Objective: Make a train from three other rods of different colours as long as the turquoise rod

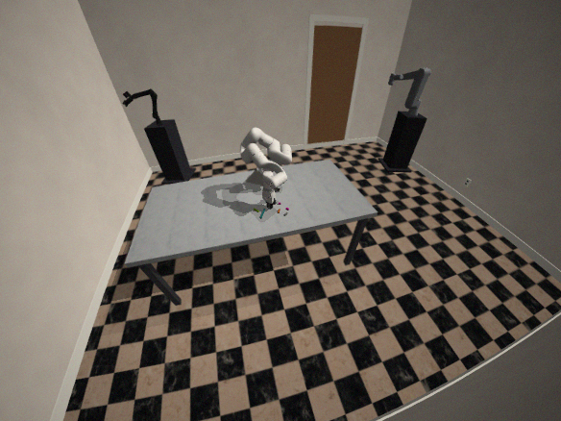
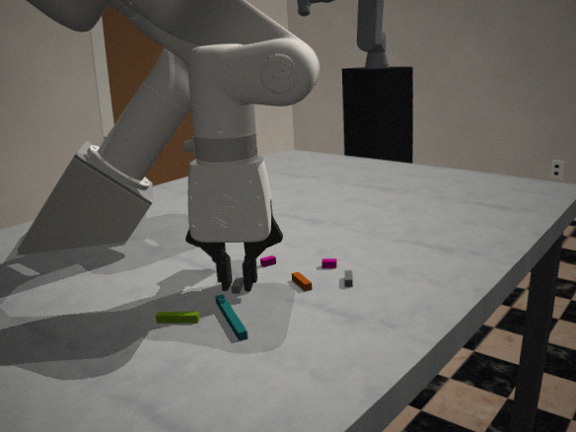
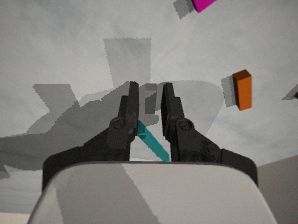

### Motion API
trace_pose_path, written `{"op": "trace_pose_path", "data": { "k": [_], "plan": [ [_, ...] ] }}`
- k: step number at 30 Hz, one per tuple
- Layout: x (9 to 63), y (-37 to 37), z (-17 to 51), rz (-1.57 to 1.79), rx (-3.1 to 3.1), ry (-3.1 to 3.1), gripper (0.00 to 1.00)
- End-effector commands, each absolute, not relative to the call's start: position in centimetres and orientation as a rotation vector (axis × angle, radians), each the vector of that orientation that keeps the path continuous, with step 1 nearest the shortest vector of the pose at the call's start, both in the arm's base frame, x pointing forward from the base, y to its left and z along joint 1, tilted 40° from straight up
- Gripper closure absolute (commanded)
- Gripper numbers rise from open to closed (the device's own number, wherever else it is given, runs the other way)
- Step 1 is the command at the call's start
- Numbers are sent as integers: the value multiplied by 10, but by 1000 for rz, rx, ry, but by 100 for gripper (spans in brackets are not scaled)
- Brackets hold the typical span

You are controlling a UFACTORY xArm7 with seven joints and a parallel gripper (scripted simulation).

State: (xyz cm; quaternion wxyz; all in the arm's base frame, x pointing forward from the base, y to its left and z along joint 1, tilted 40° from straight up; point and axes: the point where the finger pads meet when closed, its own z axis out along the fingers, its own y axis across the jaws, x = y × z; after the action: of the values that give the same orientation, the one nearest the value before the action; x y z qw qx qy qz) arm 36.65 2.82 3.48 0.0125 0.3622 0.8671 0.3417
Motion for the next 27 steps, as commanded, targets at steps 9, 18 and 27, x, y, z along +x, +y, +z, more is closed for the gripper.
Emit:
{"op": "trace_pose_path", "data": {
  "k": [9,18,27],
  "plan": [
    [367,27,35,1064,1129,2700,76],
    [367,27,35,1064,1129,2700,76],
    [367,27,35,1064,1129,2700,96]
  ]
}}
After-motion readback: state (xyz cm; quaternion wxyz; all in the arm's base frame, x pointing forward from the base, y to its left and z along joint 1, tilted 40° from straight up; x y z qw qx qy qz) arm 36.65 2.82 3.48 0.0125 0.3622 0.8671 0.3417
